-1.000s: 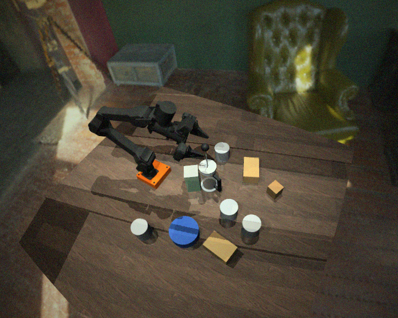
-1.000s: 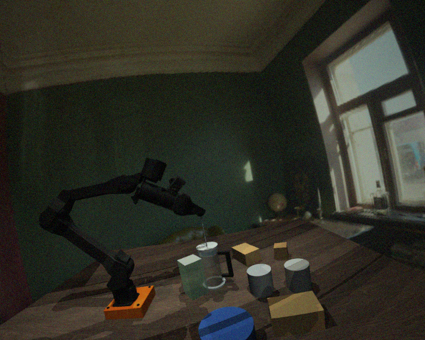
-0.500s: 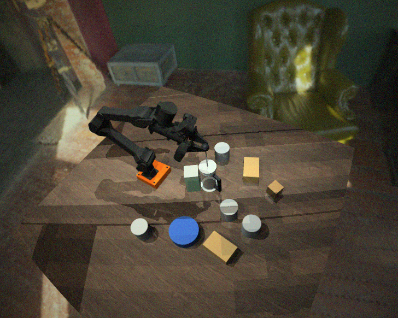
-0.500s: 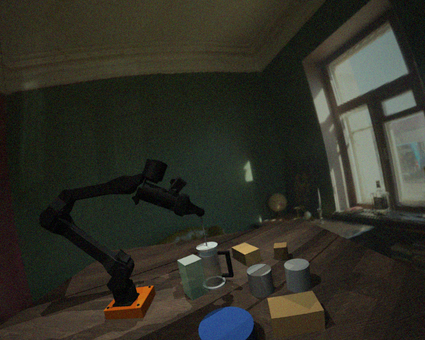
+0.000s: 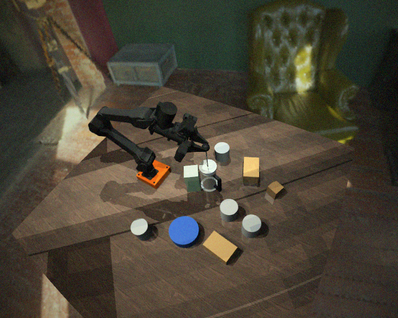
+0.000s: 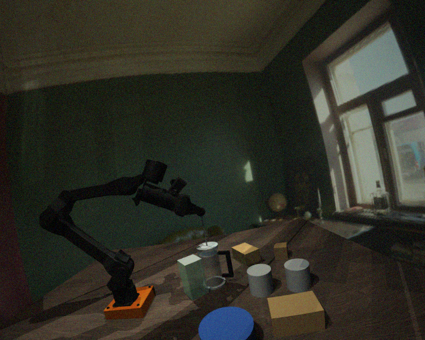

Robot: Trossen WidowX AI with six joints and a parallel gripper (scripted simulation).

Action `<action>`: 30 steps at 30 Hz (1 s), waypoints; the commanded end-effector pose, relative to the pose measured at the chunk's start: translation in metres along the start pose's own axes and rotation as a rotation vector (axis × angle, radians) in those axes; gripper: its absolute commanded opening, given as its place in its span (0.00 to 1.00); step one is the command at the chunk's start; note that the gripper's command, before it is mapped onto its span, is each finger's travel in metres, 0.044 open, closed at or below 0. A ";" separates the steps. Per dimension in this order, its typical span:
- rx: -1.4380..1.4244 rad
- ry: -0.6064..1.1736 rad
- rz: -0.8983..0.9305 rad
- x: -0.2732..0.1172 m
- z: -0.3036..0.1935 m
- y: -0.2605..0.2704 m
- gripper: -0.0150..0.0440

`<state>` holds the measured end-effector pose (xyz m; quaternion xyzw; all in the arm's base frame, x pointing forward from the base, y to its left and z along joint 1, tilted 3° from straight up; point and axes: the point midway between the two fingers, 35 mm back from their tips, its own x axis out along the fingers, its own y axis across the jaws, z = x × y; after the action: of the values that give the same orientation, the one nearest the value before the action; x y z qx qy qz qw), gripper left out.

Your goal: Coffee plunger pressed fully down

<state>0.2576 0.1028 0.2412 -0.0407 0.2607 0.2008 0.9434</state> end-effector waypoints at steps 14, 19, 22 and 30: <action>0.005 0.010 -0.001 0.018 -0.025 0.000 0.47; 0.005 0.010 -0.001 0.023 -0.032 0.000 0.47; 0.005 0.010 -0.001 0.026 -0.036 0.000 0.47; 0.006 0.010 -0.001 0.033 -0.046 0.000 0.47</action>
<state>0.2642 0.1071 0.2054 -0.0379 0.2423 0.2022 0.9481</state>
